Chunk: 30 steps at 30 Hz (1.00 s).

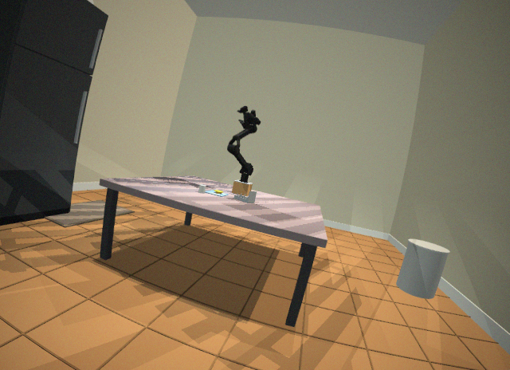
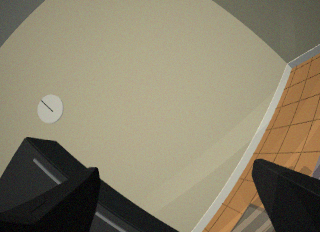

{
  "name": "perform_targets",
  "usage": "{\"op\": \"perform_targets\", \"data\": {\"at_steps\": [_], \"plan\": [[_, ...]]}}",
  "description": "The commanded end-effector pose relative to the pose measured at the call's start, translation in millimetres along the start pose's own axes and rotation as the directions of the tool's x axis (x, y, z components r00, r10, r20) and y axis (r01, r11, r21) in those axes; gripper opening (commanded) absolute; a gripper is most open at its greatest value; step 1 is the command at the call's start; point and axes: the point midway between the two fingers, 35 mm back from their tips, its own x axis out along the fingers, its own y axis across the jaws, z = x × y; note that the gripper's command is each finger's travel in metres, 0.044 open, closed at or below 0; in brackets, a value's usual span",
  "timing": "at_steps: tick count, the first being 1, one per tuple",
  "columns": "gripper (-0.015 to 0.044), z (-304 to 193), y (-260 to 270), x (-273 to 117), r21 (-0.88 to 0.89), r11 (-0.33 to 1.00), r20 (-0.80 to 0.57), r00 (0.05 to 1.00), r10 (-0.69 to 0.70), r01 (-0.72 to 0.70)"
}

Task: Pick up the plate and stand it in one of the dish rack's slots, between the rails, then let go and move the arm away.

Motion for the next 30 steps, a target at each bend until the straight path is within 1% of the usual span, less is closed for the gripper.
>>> {"op": "perform_targets", "data": {"at_steps": [1, 9, 16, 23, 30], "plan": [[0.04, 1.1, -0.6, 0.1, 0.0, 1.0, 0.004, 1.0, -0.001, 0.001], [0.04, 52.0, -26.0, -2.1, -0.014, 0.998, 0.193, 0.979, -0.061, 0.065], [0.04, 99.9, -51.1, -18.1, -0.032, 0.989, 0.373, 0.92, -0.124, 0.146], [0.04, 144.1, -76.2, -48.2, -0.035, 0.969, 0.543, 0.818, -0.188, 0.246], [0.04, 181.0, -100.0, -91.7, -0.01, 0.934, 0.693, 0.676, -0.251, 0.357]]}}
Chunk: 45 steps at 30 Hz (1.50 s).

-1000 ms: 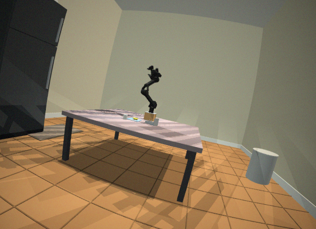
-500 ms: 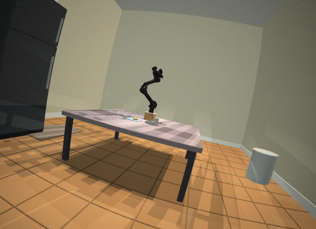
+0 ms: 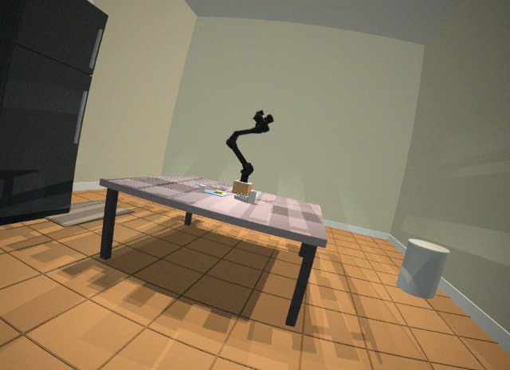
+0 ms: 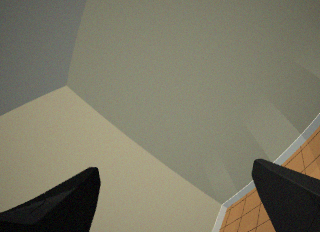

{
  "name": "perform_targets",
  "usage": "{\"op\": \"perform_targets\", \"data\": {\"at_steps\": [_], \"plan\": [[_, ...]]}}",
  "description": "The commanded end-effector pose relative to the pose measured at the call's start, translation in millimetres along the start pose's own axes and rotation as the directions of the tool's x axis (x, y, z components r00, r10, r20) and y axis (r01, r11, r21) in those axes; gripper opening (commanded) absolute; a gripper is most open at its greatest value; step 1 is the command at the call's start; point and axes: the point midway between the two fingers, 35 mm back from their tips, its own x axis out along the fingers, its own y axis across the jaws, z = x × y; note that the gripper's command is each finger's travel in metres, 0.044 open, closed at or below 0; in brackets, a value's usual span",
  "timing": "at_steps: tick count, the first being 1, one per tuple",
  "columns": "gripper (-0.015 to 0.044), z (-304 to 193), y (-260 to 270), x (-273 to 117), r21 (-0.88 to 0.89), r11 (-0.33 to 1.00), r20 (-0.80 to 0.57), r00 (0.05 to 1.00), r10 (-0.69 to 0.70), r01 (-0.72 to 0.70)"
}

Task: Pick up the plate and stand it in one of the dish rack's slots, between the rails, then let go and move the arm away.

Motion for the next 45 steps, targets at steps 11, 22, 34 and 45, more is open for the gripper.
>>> {"op": "perform_targets", "data": {"at_steps": [11, 22, 34, 45], "plan": [[0.04, 83.1, -60.9, -33.5, -0.078, 0.974, 0.352, 0.92, -0.172, 0.212], [0.04, 146.8, -110.8, -102.0, -0.036, 0.895, 0.611, 0.718, -0.333, 0.445], [0.04, 188.1, -146.8, -208.9, 0.109, 0.746, 0.801, 0.386, -0.457, 0.656], [0.04, 193.6, -155.3, -296.5, 0.251, 0.596, 0.855, 0.115, -0.506, 0.763]]}}
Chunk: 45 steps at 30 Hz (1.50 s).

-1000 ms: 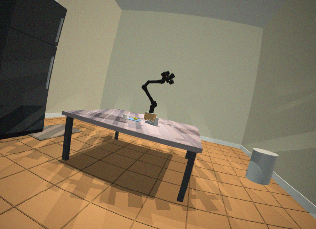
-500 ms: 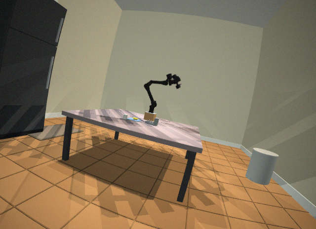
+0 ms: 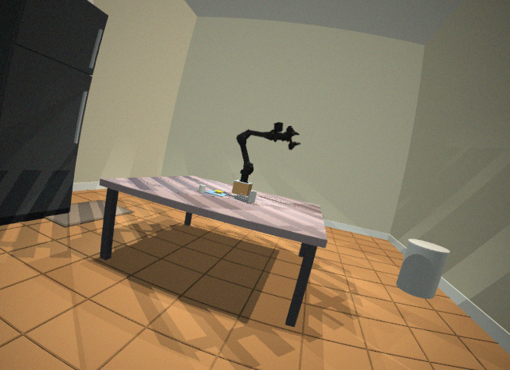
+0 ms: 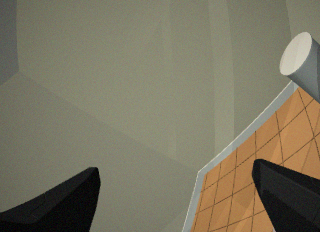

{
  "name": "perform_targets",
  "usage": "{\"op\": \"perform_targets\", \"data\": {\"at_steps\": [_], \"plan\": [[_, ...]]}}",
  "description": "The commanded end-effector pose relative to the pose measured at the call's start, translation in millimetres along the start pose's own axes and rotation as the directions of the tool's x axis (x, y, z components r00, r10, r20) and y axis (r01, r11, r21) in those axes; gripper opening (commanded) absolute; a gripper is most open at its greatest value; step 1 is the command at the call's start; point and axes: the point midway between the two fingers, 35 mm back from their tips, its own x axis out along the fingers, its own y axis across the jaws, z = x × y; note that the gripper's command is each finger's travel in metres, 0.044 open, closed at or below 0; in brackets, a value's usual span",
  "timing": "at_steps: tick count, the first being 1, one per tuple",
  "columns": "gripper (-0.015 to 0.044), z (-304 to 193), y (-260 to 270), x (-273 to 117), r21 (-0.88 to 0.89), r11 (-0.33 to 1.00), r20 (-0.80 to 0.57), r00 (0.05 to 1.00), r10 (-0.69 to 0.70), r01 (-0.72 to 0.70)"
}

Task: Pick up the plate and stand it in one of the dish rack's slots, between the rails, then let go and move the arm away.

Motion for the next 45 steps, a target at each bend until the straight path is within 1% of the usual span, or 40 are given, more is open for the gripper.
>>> {"op": "perform_targets", "data": {"at_steps": [1, 5, 10, 15, 20, 25, 33, 39, 45], "plan": [[0.04, 14.1, -18.0, -4.0, -0.025, 0.998, 0.042, 0.997, -0.059, 0.06], [0.04, 34.4, -47.8, -11.6, -0.038, 0.987, 0.106, 0.982, -0.153, 0.158], [0.04, 63.0, -88.2, -33.1, -0.035, 0.953, 0.202, 0.936, -0.287, 0.3], [0.04, 88.1, -126.7, -62.2, -0.013, 0.9, 0.285, 0.864, -0.415, 0.437], [0.04, 106.9, -169.8, -97.3, 0.011, 0.821, 0.335, 0.771, -0.542, 0.572], [0.04, 119.9, -209.9, -139.4, 0.05, 0.721, 0.365, 0.66, -0.657, 0.691], [0.04, 130.8, -265.2, -217.7, 0.145, 0.52, 0.365, 0.442, -0.819, 0.842], [0.04, 125.2, -299.5, -284.8, 0.22, 0.343, 0.315, 0.266, -0.911, 0.913], [0.04, 106.3, -325.7, -354.1, 0.286, 0.162, 0.221, 0.099, -0.97, 0.945]]}}
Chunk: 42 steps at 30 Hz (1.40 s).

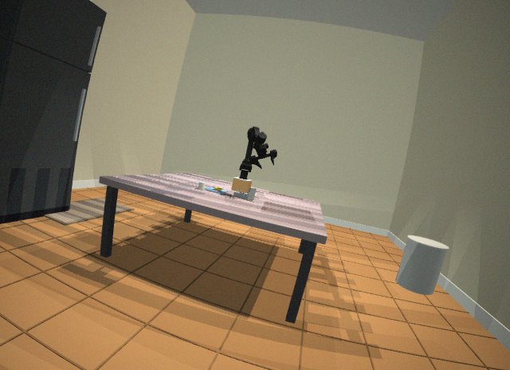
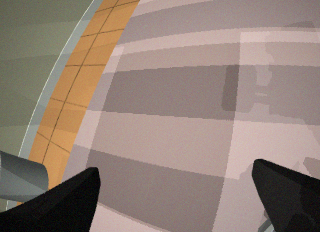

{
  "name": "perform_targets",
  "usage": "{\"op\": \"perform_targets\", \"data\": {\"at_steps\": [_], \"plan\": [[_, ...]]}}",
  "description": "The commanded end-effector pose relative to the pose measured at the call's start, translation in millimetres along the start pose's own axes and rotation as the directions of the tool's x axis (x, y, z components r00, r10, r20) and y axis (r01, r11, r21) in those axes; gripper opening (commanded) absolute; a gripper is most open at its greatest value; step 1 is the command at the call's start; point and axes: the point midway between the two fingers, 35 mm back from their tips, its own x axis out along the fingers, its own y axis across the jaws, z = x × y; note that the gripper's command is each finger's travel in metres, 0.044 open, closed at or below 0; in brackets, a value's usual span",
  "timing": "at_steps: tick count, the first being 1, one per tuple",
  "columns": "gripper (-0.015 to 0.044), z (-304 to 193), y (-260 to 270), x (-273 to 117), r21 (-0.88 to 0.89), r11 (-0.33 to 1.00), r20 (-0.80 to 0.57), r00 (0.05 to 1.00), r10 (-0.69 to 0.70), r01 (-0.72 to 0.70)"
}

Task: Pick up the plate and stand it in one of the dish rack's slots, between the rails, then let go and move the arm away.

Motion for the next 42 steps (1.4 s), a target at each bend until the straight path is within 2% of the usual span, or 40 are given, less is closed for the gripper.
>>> {"op": "perform_targets", "data": {"at_steps": [1, 13, 24, 30, 42], "plan": [[0.04, -3.3, -51.9, 2.2, 0.007, 0.991, -0.042, 0.991, -0.131, 0.131], [0.04, -47.0, -201.6, -24.3, 0.016, 0.895, -0.27, 0.864, -0.426, 0.446], [0.04, -126.8, -301.0, -85.6, -0.012, 0.817, -0.547, 0.68, -0.489, 0.577], [0.04, -139.3, -309.9, -95.7, -0.016, 0.814, -0.581, 0.657, -0.481, 0.581], [0.04, -146.5, -315.6, -84.9, -0.016, 0.814, -0.581, 0.657, -0.481, 0.581]]}}
